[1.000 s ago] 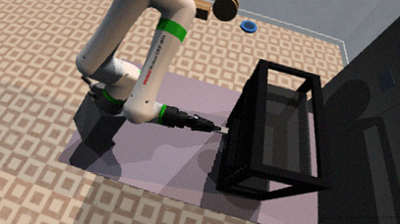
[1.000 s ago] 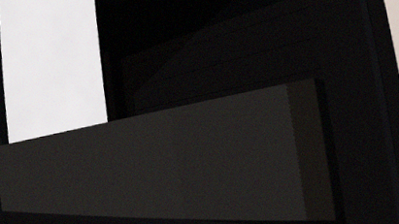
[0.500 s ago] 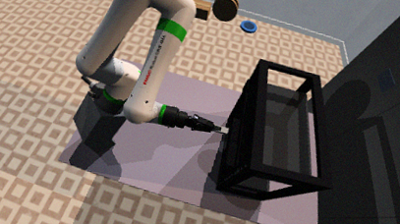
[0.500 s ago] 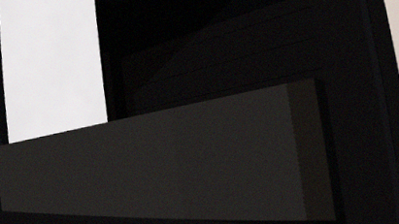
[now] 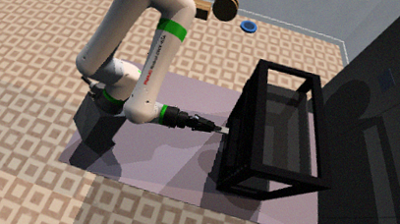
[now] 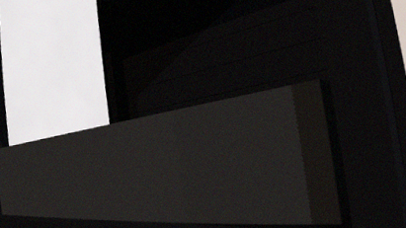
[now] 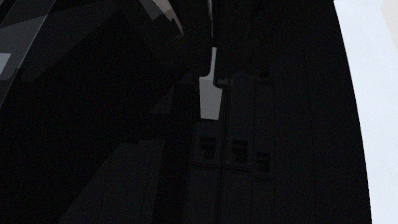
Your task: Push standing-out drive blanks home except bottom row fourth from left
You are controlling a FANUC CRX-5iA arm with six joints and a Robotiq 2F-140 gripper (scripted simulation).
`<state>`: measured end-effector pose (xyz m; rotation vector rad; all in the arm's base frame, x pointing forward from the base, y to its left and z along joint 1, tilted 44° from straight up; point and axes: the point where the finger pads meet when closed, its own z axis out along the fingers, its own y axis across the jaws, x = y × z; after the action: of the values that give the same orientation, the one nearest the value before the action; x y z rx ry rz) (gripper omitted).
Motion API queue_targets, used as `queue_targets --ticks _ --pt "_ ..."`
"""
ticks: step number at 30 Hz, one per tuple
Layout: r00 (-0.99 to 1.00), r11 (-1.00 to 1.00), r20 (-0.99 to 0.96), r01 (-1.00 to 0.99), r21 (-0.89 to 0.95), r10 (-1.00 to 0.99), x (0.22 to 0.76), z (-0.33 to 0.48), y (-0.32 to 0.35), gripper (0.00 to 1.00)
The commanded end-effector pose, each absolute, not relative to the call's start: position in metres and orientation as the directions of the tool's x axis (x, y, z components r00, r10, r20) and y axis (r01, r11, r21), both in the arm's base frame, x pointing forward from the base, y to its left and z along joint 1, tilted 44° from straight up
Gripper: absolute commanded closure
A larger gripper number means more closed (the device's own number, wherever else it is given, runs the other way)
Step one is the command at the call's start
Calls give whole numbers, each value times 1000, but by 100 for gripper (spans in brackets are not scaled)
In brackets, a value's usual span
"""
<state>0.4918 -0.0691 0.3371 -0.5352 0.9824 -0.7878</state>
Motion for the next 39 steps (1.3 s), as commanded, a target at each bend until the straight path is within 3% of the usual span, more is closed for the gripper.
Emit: queue_targets --ticks 1,39 --pt "322 613 -524 341 -713 -789 496 339 -70 100" --pt "322 613 -524 341 -713 -789 512 348 -69 100"
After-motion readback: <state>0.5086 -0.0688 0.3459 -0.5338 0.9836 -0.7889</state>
